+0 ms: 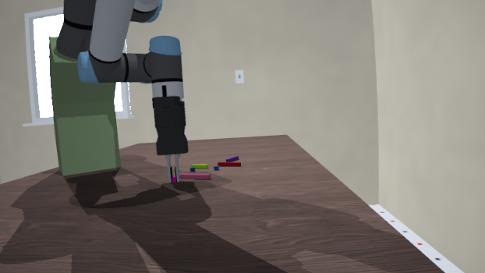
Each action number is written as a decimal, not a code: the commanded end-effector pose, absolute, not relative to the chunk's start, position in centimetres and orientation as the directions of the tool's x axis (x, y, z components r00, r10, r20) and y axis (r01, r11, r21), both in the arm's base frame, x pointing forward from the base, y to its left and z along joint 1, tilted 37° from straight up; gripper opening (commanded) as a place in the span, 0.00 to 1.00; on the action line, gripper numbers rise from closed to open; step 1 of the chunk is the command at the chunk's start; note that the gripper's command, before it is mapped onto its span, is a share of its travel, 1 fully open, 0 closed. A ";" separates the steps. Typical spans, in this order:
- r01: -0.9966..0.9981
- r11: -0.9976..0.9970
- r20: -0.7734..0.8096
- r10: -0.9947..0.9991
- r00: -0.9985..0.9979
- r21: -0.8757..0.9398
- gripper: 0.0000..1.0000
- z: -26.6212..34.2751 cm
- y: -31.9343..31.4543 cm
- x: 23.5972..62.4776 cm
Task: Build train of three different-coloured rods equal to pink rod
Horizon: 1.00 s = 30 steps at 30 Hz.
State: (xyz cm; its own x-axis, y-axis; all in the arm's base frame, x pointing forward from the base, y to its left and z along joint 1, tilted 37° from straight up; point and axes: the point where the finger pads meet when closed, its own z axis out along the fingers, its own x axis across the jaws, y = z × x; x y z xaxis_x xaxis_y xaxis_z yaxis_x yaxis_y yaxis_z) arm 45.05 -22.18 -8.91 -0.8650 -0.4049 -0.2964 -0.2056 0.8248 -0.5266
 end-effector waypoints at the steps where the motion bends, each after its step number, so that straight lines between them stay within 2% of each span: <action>1: -0.205 0.825 -0.297 -0.405 -0.865 -0.527 0.24 -8.9 -22.2 45.1; 30: -0.205 0.825 -0.297 -0.405 -0.865 -0.527 0.24 -8.1 -21.8 44.6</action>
State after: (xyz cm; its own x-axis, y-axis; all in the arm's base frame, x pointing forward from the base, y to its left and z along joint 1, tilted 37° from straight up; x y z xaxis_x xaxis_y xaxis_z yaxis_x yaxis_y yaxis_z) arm 44.88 -22.04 -8.64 -0.8651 -0.4047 -0.2963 -0.2056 0.8250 -0.5265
